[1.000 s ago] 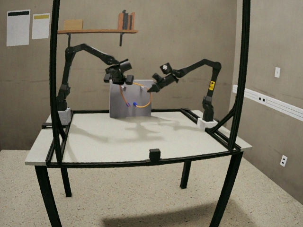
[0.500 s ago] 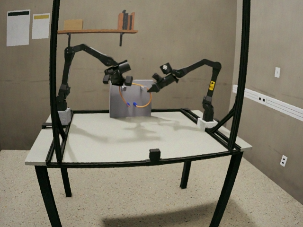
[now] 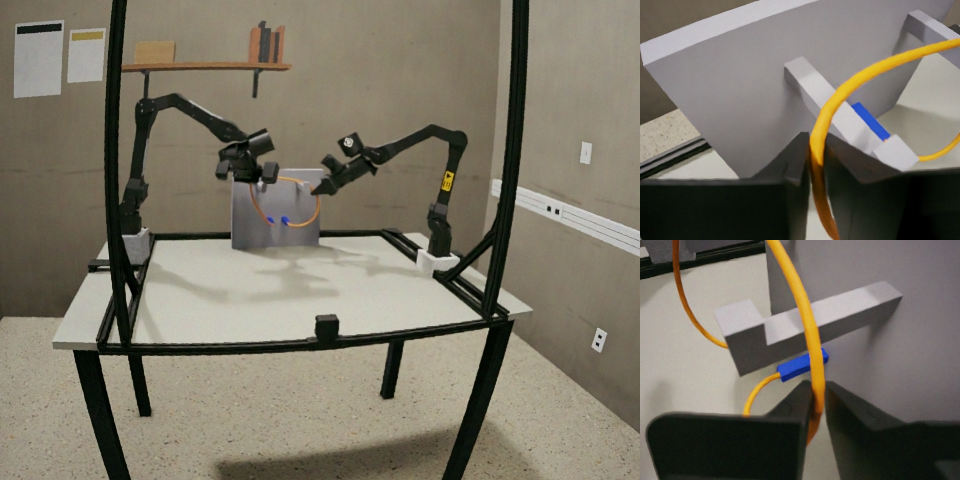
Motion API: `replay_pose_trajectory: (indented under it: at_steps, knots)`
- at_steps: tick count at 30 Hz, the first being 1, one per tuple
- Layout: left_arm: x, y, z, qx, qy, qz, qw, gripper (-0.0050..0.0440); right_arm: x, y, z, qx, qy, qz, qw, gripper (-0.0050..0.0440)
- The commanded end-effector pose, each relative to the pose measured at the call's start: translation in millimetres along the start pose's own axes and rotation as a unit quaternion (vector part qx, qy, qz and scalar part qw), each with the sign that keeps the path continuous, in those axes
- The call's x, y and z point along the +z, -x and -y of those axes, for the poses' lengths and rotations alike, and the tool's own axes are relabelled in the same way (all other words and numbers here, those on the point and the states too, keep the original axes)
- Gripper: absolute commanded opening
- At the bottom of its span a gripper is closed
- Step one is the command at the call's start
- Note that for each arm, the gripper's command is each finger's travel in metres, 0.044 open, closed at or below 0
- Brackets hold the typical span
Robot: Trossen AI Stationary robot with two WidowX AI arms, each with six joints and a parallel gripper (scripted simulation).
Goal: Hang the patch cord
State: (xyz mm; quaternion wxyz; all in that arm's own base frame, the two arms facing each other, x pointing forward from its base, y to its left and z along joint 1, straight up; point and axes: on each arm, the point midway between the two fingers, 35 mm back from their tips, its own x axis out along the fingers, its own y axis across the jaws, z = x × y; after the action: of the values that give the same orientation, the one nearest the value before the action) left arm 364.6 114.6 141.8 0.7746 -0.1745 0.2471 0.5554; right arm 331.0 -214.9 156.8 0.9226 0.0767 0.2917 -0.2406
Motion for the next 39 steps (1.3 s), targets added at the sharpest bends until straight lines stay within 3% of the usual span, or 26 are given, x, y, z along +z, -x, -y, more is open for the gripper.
replay_pose_trajectory:
  at_steps: [1,39]
  knots:
    - [6.8,6.8,-1.7,-0.009,0.013,0.007,1.000,0.0025,9.5,4.5,0.6,-0.001,0.001,0.014,1.000,0.0040]
    - [3.0,4.6,-1.4,-0.009,0.013,0.006,1.000,0.0025,9.5,4.5,0.6,-0.001,0.001,0.014,1.000,0.0033]
